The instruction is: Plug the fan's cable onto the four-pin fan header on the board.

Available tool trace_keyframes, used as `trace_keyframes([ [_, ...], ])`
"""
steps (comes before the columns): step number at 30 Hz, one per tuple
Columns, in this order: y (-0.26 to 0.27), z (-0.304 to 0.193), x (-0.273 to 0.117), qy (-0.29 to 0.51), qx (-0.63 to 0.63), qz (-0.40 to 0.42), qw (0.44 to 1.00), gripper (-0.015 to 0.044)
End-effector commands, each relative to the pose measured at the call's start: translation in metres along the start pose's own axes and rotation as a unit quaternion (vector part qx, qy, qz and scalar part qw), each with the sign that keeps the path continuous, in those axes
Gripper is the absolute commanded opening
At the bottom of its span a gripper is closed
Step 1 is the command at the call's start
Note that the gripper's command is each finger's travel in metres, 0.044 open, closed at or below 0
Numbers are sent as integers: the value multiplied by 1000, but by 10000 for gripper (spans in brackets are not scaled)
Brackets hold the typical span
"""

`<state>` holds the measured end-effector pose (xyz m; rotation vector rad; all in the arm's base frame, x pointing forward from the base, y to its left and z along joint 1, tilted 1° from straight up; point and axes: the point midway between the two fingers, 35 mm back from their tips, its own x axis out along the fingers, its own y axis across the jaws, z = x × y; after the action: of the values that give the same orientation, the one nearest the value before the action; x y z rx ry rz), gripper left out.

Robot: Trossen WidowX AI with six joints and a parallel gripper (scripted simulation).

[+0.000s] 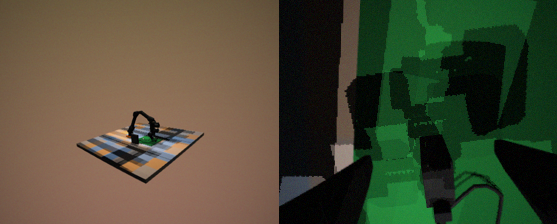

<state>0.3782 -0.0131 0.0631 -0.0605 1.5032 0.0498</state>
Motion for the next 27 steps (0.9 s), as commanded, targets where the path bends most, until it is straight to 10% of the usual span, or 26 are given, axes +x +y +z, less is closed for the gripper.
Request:
trace_keyframes([
  [1, -1, -1, 6, 4, 1, -1, 1000, 440],
  [5, -1, -1, 6, 4, 1, -1, 1000, 440],
  [22, 0, -1, 3, 2, 0, 0, 1000, 0],
  [27, 0, 0, -8, 2, 0, 0, 1000, 0],
])
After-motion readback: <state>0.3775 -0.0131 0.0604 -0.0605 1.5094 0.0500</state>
